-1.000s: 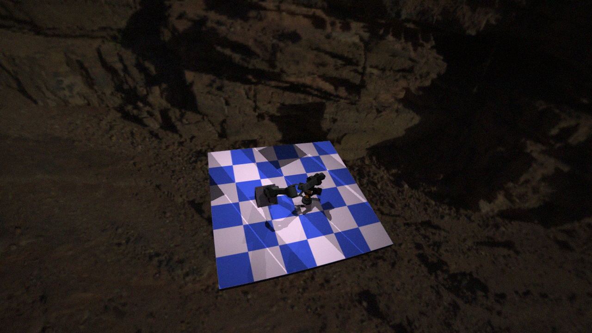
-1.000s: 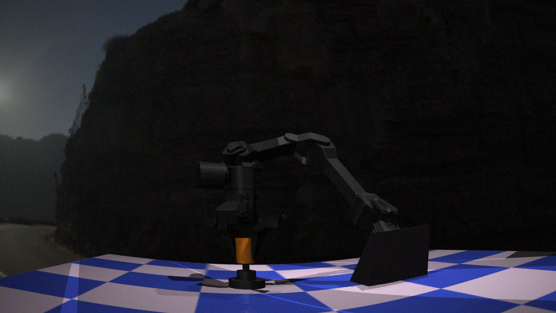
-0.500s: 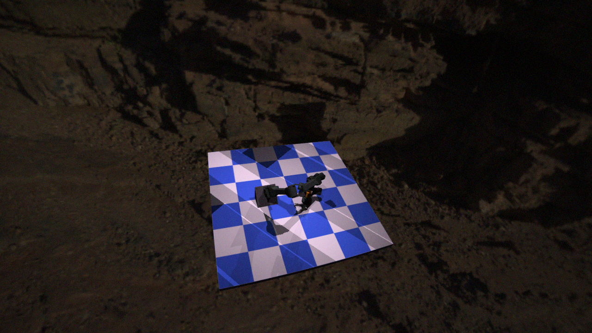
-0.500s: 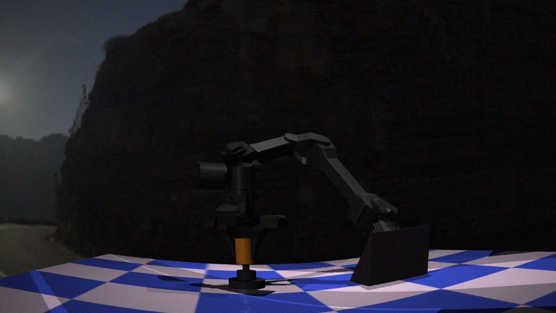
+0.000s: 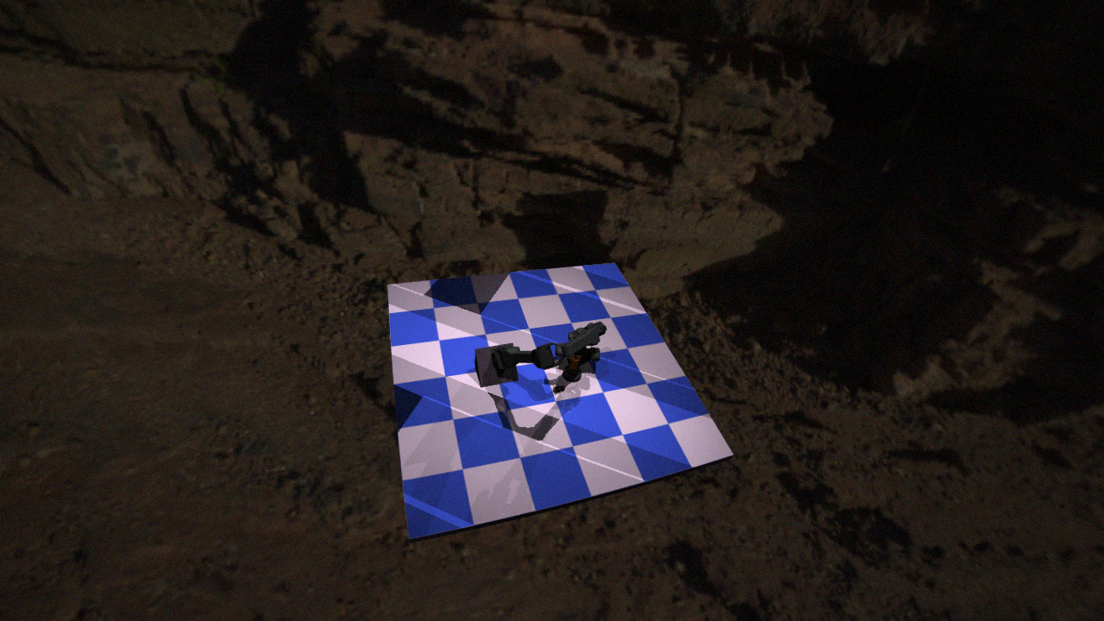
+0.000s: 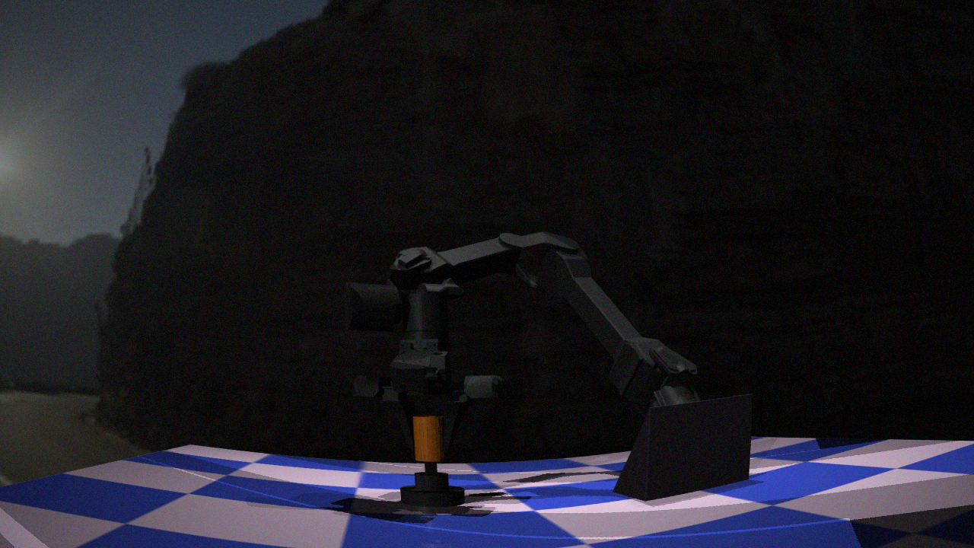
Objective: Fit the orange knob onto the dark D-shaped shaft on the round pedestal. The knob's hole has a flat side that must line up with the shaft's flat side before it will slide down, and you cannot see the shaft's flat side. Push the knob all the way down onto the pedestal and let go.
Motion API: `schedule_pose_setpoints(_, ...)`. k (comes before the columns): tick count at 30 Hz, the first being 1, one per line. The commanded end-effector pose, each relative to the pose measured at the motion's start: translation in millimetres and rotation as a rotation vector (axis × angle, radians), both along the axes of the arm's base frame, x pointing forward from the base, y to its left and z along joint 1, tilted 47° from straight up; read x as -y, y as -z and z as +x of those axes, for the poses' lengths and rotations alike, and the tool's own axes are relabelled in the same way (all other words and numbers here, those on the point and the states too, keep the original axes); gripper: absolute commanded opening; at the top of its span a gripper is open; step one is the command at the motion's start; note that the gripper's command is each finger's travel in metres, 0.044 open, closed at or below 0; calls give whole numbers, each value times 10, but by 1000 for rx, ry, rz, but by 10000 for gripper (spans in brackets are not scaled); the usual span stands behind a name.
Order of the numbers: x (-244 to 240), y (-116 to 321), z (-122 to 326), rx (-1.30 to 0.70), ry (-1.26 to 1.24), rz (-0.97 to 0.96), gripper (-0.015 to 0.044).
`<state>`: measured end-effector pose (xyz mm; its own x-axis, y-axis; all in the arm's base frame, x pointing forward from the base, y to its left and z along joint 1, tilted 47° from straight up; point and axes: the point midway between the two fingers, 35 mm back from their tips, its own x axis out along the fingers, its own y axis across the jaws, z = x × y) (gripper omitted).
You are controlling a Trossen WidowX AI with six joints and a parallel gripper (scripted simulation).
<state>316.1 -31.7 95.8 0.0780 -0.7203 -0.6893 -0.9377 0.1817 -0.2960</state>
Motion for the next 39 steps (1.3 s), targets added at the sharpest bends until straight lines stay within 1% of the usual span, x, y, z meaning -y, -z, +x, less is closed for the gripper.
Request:
schedule_pose_setpoints(1,5,-14,12,-19,-23,-2,0)
schedule_pose_setpoints(39,17,8,12,-19,-23,-2,0)
